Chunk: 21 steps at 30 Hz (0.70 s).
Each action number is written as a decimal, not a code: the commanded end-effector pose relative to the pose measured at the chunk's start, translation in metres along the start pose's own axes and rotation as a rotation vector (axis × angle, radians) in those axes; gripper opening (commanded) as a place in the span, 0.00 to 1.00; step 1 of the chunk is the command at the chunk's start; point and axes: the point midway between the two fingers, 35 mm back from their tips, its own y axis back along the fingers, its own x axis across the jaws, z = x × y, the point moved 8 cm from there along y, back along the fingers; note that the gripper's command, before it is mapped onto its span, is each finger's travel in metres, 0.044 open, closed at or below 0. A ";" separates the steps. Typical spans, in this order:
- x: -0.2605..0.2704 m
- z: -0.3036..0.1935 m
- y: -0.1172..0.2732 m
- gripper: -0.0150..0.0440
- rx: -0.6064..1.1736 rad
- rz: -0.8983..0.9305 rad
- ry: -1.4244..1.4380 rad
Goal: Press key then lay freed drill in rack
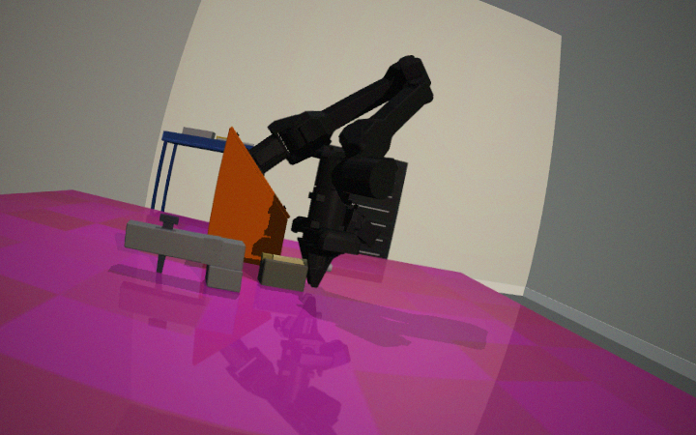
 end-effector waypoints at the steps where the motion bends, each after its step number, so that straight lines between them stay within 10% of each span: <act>1: 0.000 0.000 0.000 0.52 0.001 0.001 0.000; 12: 0.000 0.000 0.000 1.00 0.001 0.001 0.000; 21: 0.002 -0.001 0.034 1.00 0.011 0.000 -0.001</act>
